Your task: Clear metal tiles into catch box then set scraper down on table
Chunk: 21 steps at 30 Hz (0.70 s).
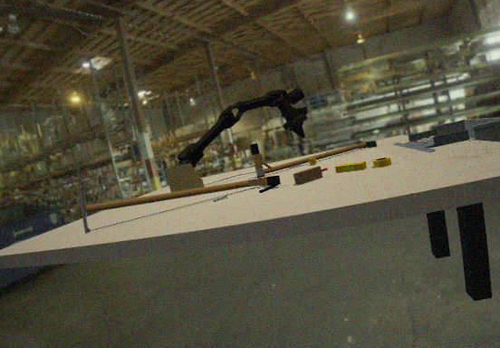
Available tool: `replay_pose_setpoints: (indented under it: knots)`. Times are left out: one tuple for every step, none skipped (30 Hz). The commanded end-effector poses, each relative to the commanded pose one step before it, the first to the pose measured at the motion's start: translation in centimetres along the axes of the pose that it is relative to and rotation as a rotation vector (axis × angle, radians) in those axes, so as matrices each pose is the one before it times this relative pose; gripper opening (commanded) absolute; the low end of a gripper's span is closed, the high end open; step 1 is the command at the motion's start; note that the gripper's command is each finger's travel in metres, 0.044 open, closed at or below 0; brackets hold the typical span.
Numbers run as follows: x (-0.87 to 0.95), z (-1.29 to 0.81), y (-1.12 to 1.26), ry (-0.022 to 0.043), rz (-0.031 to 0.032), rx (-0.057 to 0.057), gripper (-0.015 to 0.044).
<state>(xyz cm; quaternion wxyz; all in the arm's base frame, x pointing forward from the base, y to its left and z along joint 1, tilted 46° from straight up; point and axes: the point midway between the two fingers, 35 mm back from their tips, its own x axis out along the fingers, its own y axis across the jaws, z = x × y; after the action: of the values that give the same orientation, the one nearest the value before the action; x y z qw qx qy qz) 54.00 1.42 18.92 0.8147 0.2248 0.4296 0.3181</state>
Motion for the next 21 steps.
replay_pose_setpoints:
  knots:
    - [-1.851,0.328,0.63,-0.02603,-0.00208,0.0214,0.0]
    - [-0.486,0.102,0.178,-0.00729,-0.0012,0.0041,0.0]
    - [-0.484,0.099,0.179,-0.00728,-0.00118,0.0041,0.0]
    - [-0.482,0.095,0.181,-0.00726,-0.00117,0.0041,0.0]
    - [-0.48,0.092,0.182,-0.00725,-0.00115,0.0041,0.0]
    - [-0.392,0.073,0.15,-0.00593,-0.00093,0.0033,0.0]
    - [-0.234,0.043,0.091,-0.00356,-0.00056,0.002,0.0]
    - [-0.078,0.014,0.03,-0.00118,-0.00018,0.0007,0.0]
    - [0.0,0.0,0.0,0.0,0.0,0.0,0.0]
    - [0.038,-0.006,-0.005,0.00006,-0.00004,0.0,0.0]
    - [0.075,-0.013,-0.01,0.00011,-0.00008,-0.0001,0.0]
    - [0.114,-0.02,-0.015,0.00017,-0.00012,-0.0001,0.0]
    - [0.15,-0.027,-0.019,0.00021,-0.00016,-0.0001,0.0]
    - [0.185,-0.034,-0.023,0.00026,-0.00019,-0.0001,0.0]
    - [0.215,-0.041,-0.025,0.00029,-0.00022,-0.0001,0.0]
    - [0.226,-0.044,-0.026,0.00029,-0.00022,-0.0001,0.0]
    - [0.228,-0.046,-0.025,0.00027,-0.00021,-0.0001,0.0]
    - [0.228,-0.047,-0.024,0.00026,-0.00021,-0.0001,0.0]
    - [0.227,-0.049,-0.023,0.00024,-0.0002,-0.0001,0.0]
    - [0.227,-0.05,-0.022,0.00023,-0.00019,-0.0001,0.0]
    - [0.227,-0.052,-0.021,0.00022,-0.00018,-0.0001,0.0]
